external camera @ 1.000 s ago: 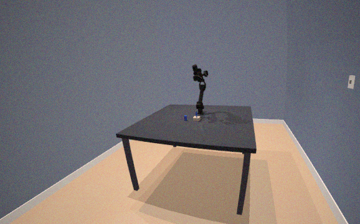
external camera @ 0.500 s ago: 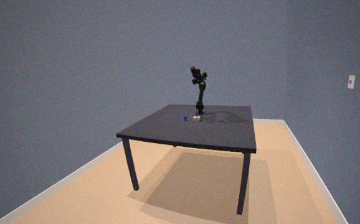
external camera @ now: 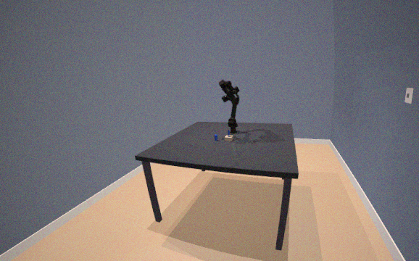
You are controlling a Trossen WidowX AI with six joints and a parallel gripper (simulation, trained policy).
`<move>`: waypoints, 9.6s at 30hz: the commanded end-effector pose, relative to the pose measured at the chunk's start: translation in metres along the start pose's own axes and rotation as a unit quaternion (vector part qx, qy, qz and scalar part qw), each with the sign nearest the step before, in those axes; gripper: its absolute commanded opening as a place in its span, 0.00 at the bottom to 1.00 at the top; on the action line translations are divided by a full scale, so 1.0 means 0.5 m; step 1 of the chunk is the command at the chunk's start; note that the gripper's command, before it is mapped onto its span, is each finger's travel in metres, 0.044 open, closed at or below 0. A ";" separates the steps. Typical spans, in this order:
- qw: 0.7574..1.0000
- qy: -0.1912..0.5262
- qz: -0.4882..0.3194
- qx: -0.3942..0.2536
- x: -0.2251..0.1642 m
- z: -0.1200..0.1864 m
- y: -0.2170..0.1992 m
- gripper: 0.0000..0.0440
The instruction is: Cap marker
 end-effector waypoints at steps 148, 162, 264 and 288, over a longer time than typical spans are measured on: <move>0.810 -0.409 -0.281 0.312 0.198 -0.215 0.619 0.65; 0.800 -0.441 -0.261 0.312 0.250 -0.266 0.625 0.60; 0.823 -0.485 -0.111 0.274 0.246 -0.357 0.335 0.00; 0.819 -0.504 -0.098 0.257 0.293 -0.374 0.351 0.28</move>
Point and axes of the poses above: the point midway between the two fingers, 35 mm back from their tips, its own z axis back along the fingers, its own y axis across the jaws, x = y × z, the point moved 6 cm from there along z, back along the fingers, and after that the axes turned 8 degrees about z, right-handed, at the moved point
